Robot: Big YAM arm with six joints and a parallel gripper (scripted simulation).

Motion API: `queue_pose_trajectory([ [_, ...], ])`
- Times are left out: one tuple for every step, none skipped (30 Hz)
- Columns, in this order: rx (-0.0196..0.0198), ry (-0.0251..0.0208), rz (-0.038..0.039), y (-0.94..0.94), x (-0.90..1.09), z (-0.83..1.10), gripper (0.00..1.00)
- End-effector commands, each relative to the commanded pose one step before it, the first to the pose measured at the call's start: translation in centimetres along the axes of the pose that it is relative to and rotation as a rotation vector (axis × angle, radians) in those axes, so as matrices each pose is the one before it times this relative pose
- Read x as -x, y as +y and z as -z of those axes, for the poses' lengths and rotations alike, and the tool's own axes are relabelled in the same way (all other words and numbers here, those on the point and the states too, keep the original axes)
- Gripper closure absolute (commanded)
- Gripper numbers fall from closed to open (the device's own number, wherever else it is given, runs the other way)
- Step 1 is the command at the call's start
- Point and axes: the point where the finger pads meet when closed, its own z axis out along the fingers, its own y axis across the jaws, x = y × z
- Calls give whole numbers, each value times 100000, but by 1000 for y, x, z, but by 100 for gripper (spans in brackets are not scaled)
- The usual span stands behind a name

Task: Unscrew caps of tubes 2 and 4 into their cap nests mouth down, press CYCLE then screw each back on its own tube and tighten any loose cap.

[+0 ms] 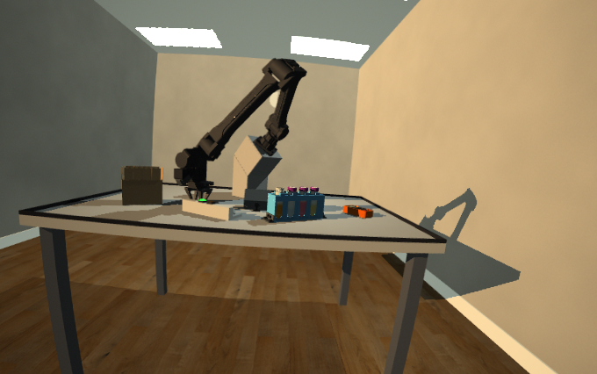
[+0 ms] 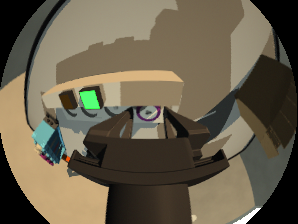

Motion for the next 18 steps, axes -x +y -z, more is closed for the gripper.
queue_pose_trajectory([
  [-123, -401, 228, -63, 326, -674, 53],
  [12, -164, 265, 65, 75, 64, 53],
  [23, 64, 59, 57, -11, -41, 53],
  [18, 73, 48, 48, -15, -45, 53],
  [13, 170, 12, 19, -61, -81, 53],
  [13, 187, 15, 15, -70, -86, 53],
  [9, 77, 21, 15, -28, -43, 53],
  [-1, -20, -12, -8, 4, -3, 53],
  [-20, -85, -64, -42, 21, 25, 53],
  [0, 0, 0, 0, 0, 0, 53],
  [0, 0, 0, 0, 0, 0, 53],
  [-74, -775, 87, -64, 264, 316, 53],
  [0, -61, 24, 5, 23, 24, 53],
  [6, 45, -20, 2, -12, -25, 53],
  [-40, -317, -252, -81, 30, 641, 100],
  [0, 0, 0, 0, 0, 0, 100],
  [0, 0, 0, 0, 0, 0, 100],
  [0, 0, 0, 0, 0, 0, 100],
])
